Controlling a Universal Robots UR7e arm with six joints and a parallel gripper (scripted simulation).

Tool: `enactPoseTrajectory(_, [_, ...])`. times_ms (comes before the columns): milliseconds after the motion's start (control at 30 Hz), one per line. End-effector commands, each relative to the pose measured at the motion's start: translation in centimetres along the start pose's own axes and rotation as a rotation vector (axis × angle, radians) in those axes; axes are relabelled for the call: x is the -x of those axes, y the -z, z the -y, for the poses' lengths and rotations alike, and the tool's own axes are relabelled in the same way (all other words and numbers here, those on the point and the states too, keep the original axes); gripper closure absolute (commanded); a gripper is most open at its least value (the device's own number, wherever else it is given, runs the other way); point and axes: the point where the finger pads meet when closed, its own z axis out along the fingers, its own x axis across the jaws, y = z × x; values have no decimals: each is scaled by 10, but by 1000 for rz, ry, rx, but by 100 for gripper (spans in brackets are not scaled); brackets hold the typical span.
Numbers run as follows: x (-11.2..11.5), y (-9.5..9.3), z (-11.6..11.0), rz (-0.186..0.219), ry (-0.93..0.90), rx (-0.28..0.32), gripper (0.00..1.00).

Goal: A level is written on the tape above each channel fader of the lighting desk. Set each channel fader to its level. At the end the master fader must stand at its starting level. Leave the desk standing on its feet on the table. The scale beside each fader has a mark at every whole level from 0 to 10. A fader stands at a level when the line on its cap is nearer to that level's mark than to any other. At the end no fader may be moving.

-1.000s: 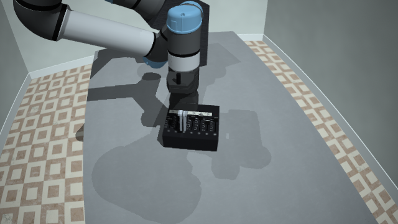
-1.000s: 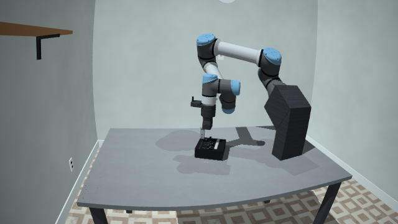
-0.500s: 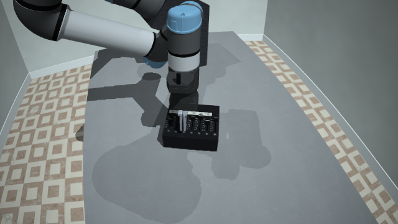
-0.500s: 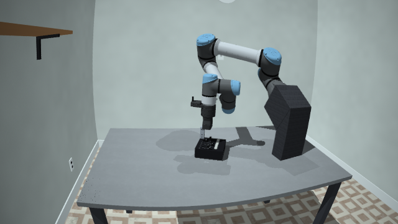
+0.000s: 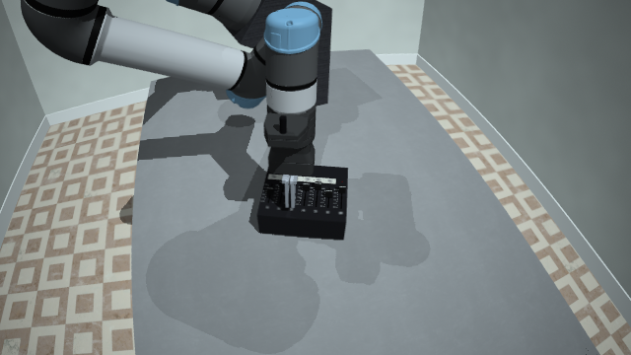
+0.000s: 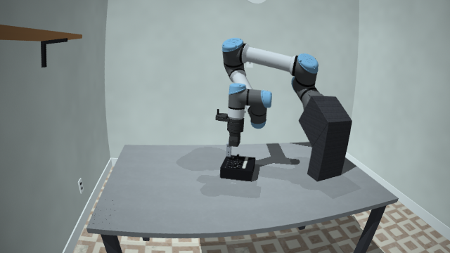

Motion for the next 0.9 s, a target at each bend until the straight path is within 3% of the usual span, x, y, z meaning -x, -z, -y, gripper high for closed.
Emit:
enactPoseTrajectory(0, [1,-1,1,0,-1,-1,100])
enactPoseTrajectory(867, [1,-12,1,0,-1,-1,100])
